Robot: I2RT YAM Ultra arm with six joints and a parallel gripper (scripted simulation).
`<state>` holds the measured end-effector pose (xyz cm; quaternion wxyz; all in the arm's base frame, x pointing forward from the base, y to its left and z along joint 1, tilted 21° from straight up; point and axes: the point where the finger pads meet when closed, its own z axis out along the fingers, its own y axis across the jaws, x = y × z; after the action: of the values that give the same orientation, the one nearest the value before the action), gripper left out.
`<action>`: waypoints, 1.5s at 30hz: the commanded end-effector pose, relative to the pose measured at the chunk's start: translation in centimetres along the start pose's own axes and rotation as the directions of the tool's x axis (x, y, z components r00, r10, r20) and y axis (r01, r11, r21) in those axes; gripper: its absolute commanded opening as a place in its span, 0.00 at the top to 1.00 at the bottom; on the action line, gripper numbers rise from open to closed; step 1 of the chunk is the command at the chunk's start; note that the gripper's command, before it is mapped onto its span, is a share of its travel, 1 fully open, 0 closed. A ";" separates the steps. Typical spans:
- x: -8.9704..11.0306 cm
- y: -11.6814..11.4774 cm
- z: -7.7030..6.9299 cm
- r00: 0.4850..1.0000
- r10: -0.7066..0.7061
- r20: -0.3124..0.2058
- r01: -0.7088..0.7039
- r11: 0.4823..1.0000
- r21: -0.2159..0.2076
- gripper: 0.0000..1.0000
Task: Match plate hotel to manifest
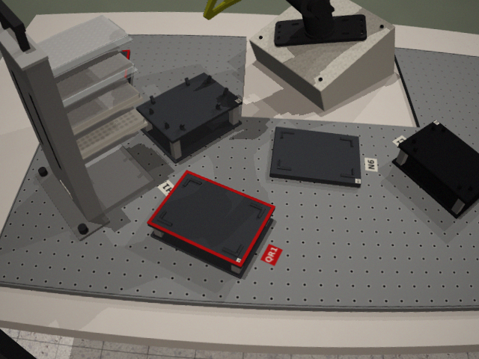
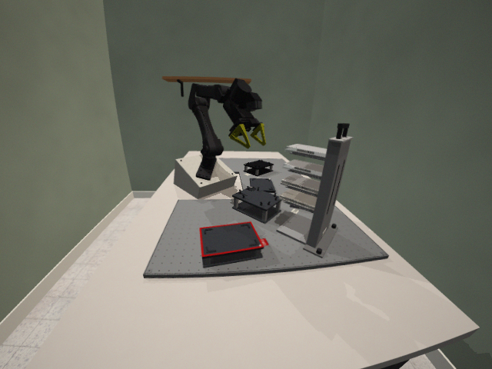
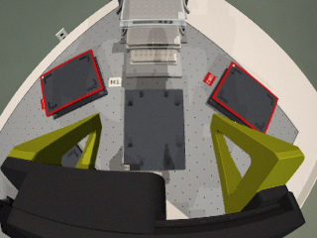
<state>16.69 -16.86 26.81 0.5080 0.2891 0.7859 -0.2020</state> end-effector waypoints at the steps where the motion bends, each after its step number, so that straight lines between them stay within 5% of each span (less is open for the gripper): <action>1: -1.3 0.1 -1.1 1.000 -0.008 -0.001 0.008 1.000 -0.010 0.00; 18: -4.8 0.0 -4.6 1.000 -0.008 -0.001 0.008 1.000 -0.010 0.00; 45: -4.5 0.2 -4.6 1.000 -0.008 0.007 0.008 1.000 -0.012 0.00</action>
<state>15.15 -15.18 32.55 0.5103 0.2860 0.7860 -0.2002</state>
